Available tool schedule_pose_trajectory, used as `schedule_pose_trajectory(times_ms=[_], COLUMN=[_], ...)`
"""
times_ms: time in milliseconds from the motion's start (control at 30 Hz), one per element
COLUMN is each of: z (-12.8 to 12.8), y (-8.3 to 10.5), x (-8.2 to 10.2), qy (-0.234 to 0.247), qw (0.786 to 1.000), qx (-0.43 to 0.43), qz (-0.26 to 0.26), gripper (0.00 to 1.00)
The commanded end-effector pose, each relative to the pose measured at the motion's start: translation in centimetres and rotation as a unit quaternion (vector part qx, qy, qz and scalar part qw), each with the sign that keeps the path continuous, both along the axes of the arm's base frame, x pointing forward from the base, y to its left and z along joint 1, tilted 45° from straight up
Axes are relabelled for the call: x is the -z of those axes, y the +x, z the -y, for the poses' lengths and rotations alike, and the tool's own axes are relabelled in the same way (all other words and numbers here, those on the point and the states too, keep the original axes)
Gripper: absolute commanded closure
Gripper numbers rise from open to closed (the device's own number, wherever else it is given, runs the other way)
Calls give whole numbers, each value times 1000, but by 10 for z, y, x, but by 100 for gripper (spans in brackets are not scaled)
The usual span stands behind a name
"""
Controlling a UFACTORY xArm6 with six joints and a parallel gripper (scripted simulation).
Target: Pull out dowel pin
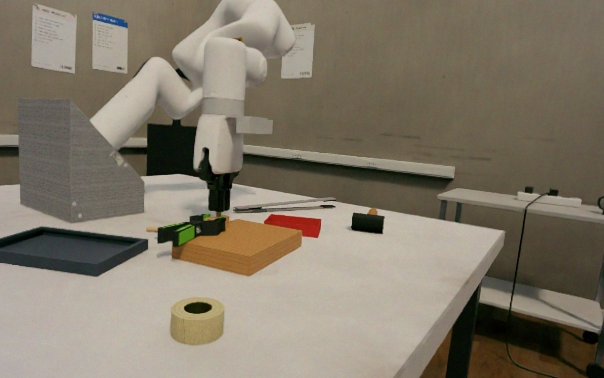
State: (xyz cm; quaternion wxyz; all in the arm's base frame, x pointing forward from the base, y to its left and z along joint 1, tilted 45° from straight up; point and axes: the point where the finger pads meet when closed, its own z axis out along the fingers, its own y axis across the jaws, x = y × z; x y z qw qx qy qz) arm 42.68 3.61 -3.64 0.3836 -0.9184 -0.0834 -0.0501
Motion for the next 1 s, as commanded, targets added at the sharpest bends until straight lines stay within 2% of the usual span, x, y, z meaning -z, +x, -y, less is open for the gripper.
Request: schedule_pose_trajectory(times_ms=[0, 533, 600, 967], z=[1, 1, 1, 1], y=[1, 1, 1, 1], x=[-1, -1, -1, -1], qy=[0, 4, 4, 7], qw=[999, 981, 981, 953], qx=[26, 135, 135, 212], qz=[-27, -137, -137, -216], gripper=[100, 100, 100, 100])
